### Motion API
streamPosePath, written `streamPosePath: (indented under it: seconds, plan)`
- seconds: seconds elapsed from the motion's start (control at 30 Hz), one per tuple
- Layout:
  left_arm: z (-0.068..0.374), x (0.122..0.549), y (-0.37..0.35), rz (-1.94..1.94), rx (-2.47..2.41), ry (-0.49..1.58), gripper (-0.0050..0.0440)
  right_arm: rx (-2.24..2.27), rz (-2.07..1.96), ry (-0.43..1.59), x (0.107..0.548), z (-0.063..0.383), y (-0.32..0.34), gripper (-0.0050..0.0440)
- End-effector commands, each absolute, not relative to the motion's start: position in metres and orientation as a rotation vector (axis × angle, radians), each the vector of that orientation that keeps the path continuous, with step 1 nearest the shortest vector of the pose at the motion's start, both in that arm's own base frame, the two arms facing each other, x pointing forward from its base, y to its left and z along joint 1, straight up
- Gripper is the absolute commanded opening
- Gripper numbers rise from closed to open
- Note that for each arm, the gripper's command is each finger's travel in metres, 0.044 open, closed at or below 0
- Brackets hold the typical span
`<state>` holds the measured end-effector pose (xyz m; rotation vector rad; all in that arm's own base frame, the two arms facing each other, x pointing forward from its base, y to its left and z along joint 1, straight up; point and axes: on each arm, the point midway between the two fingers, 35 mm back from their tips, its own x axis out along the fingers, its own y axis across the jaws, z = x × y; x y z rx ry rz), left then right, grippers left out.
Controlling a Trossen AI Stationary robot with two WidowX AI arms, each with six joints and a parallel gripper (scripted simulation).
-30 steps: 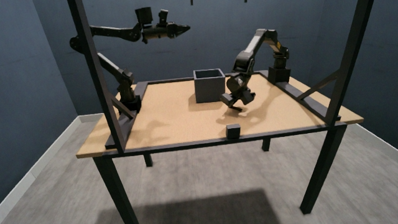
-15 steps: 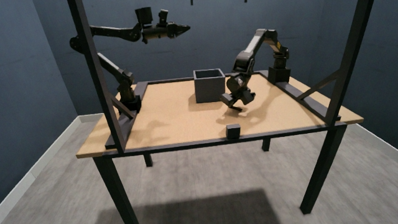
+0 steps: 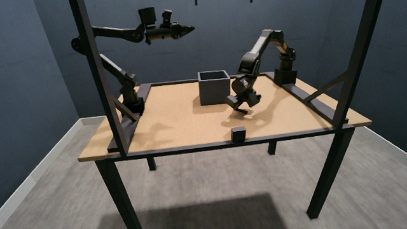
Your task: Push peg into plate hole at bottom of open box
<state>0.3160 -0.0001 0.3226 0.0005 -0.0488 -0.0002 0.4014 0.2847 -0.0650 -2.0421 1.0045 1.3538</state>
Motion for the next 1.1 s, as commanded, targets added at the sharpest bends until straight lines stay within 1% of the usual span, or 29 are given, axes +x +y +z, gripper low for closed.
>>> streamPosePath:
  seconds: [0.0, 0.07, 0.13, 0.73, 0.83, 1.07]
  plan:
    - [0.329, 0.314, 0.001, 0.000, -0.003, -0.065, 0.0440, -2.045, 1.352, 1.003, 0.402, -0.065, 0.285, 0.0065]
    - [0.329, 0.314, 0.001, 0.000, -0.003, -0.065, 0.0440, -2.043, 1.346, 0.995, 0.404, -0.061, 0.286, 0.0065]
    - [0.329, 0.314, 0.001, 0.000, -0.003, -0.065, 0.0440, -2.036, 1.308, 0.947, 0.411, -0.033, 0.292, 0.0065]
    - [0.329, 0.314, 0.001, 0.000, -0.003, -0.065, 0.0440, -2.034, 1.305, 0.942, 0.410, -0.008, 0.292, 0.0065]
    - [0.329, 0.314, 0.001, 0.000, -0.003, -0.065, 0.0440, -2.036, 1.314, 0.954, 0.409, -0.013, 0.291, 0.0065]
    - [0.329, 0.314, 0.001, 0.000, -0.003, -0.065, 0.0440, -2.034, 1.304, 0.942, 0.409, 0.003, 0.292, 0.0065]
